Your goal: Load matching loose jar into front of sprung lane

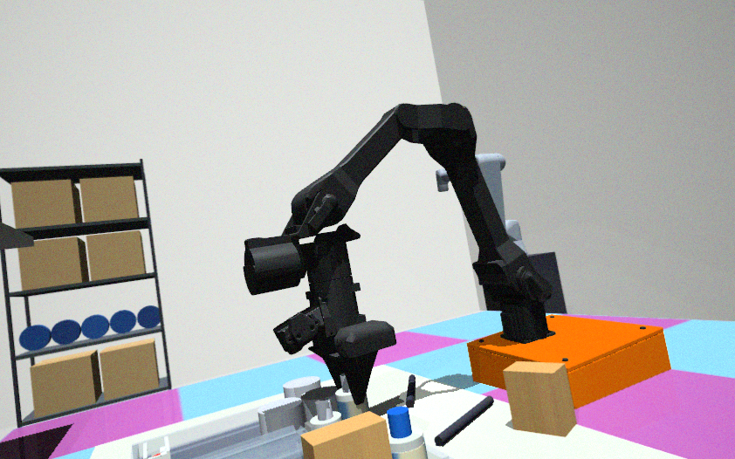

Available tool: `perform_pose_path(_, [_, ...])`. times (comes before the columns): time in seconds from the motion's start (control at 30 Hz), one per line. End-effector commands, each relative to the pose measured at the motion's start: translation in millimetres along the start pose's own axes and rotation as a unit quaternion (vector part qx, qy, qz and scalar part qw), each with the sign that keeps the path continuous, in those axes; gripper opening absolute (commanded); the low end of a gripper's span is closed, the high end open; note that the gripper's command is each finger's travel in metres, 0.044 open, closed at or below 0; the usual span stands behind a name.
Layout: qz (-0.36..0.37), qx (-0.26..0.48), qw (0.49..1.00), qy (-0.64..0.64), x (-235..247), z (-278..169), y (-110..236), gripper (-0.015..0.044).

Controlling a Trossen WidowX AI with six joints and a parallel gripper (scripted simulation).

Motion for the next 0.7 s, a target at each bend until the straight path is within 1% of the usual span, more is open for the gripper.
perform_pose_path(0.0, [0.002,-0.012,1.0,-0.001,0.6,6.5,1.8,0.0])
perform_pose_path(0.67, [0.002,-0.013,1.0,-0.001,0.5,8.1,0.0,0.0])
Point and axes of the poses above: the point midway between the two fingers, 35 mm back from their tips, its own y axis back along the fingers, its own x axis across the jaws, z = x × y, the point moved 2 cm from there along y, back along the fingers, and after that the axes turned 4 degrees about y, right-handed, at the moved point
